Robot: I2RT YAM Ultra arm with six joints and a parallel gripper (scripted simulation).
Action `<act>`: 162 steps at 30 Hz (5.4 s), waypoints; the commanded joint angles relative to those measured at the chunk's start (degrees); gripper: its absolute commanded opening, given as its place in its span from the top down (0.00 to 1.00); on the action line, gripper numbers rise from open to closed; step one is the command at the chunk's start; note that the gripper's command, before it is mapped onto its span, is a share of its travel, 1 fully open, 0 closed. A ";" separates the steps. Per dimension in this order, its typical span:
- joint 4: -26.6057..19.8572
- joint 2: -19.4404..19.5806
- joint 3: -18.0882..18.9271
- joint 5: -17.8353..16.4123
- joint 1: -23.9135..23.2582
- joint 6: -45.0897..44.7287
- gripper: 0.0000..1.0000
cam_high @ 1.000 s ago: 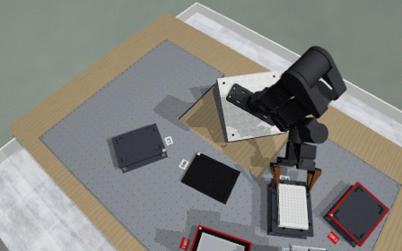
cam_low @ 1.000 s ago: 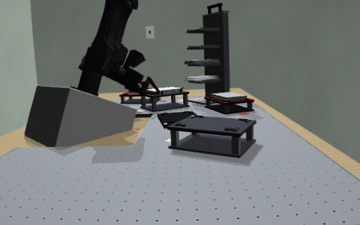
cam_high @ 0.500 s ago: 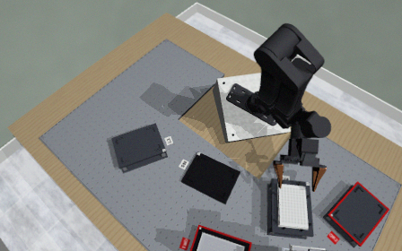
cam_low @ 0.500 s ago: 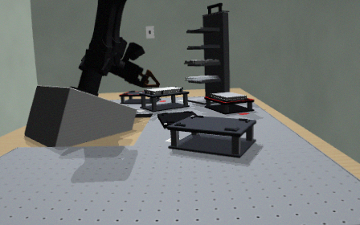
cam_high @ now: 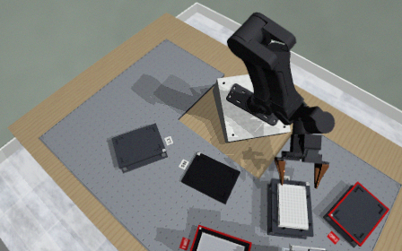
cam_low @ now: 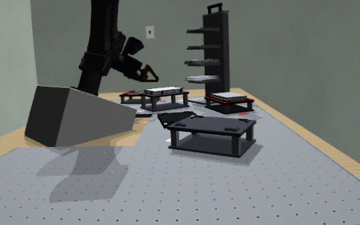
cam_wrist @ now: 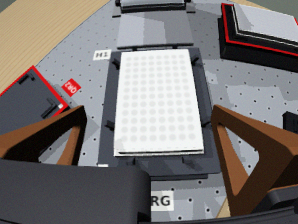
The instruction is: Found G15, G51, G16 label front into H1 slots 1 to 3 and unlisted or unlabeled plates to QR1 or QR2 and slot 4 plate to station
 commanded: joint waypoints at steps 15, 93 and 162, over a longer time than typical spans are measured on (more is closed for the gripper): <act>-21.98 -13.12 3.90 4.03 3.46 1.49 0.00; -76.44 -12.84 42.62 -0.35 12.44 -1.15 0.00; -133.74 48.58 124.83 -37.65 -1.48 -51.47 0.00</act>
